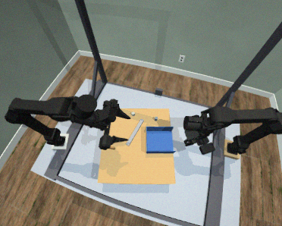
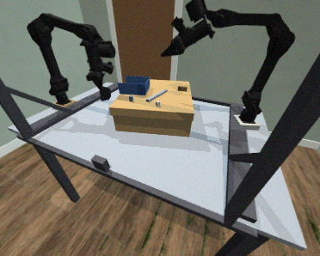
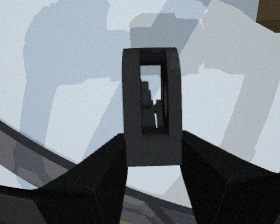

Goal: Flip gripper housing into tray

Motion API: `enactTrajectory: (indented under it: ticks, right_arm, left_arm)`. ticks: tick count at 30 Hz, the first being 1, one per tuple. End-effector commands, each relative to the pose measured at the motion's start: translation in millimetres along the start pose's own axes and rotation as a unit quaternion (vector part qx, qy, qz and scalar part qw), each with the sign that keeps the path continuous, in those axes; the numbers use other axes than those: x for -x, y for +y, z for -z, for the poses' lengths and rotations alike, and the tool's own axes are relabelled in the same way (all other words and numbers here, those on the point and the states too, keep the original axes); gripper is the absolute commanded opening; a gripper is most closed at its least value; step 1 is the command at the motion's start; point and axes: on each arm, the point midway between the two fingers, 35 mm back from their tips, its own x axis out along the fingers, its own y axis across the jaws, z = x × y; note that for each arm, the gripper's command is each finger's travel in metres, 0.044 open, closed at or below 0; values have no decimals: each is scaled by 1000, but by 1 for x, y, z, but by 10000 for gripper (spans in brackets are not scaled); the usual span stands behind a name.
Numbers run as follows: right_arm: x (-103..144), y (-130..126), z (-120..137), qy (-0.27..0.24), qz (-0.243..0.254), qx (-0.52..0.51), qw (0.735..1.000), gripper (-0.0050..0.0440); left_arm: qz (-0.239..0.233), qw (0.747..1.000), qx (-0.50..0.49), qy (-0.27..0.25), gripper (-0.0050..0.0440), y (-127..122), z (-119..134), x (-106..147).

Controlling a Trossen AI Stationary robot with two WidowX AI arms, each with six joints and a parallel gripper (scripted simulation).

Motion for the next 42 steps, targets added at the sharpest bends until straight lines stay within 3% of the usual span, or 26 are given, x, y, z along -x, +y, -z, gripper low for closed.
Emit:
enactTrajectory:
  ticks: [1, 25, 42]
  right_arm:
    - [10, 0, -10, -15, 1, 2, 1000, 437]
    - [10, 0, -10, -15, 1, 2, 1000, 437]
    - [10, 0, -10, -15, 1, 2, 1000, 437]
  left_arm:
    - [2, 999, 43, -9, 114, 0, -1, 5]
    - [4, 977, 215, -9, 114, -1, -1, 5]
    - [5, 941, 340, -8, 114, -1, -1, 5]
